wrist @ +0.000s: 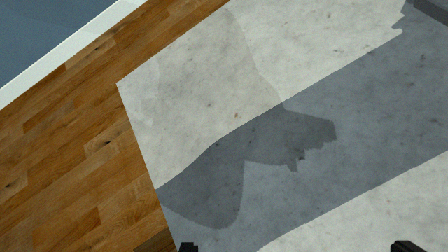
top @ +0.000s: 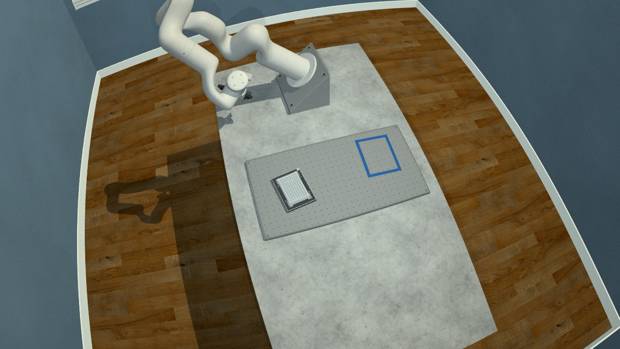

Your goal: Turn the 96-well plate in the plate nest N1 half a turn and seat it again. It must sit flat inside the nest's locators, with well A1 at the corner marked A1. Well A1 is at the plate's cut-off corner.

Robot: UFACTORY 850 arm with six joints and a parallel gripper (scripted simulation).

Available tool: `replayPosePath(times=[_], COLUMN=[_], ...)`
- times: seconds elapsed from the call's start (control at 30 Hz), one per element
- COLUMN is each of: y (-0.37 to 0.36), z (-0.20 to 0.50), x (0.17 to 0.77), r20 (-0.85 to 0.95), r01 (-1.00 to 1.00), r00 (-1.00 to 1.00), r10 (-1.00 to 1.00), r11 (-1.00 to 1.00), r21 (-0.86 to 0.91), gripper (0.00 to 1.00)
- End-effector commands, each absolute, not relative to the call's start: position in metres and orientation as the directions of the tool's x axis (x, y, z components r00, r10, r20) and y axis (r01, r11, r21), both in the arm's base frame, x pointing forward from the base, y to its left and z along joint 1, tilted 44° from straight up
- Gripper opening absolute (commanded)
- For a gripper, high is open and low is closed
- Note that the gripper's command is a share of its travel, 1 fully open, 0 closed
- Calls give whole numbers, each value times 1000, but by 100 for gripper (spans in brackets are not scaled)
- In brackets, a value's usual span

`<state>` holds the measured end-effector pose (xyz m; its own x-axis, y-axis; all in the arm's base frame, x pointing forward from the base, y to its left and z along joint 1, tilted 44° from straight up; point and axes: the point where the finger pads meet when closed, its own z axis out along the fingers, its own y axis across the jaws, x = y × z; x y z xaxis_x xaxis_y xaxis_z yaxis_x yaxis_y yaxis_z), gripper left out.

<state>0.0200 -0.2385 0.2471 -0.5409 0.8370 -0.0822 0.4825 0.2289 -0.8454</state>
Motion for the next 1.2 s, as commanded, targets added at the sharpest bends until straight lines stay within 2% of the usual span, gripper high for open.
replayPosePath(times=[0.0, 0.53, 0.67, 1.17], y=[-239, -239, -250, -277], z=[247, 247, 244, 236], x=[20, 20, 37, 87], r20=[-83, -83, -88, -93], r01=[483, 483, 478, 446], r00=[-541, -541, -629, -753], r10=[837, 837, 772, 651], r11=[229, 229, 295, 401], r21=[-845, -845, -828, -800], gripper=[100, 100, 100, 100])
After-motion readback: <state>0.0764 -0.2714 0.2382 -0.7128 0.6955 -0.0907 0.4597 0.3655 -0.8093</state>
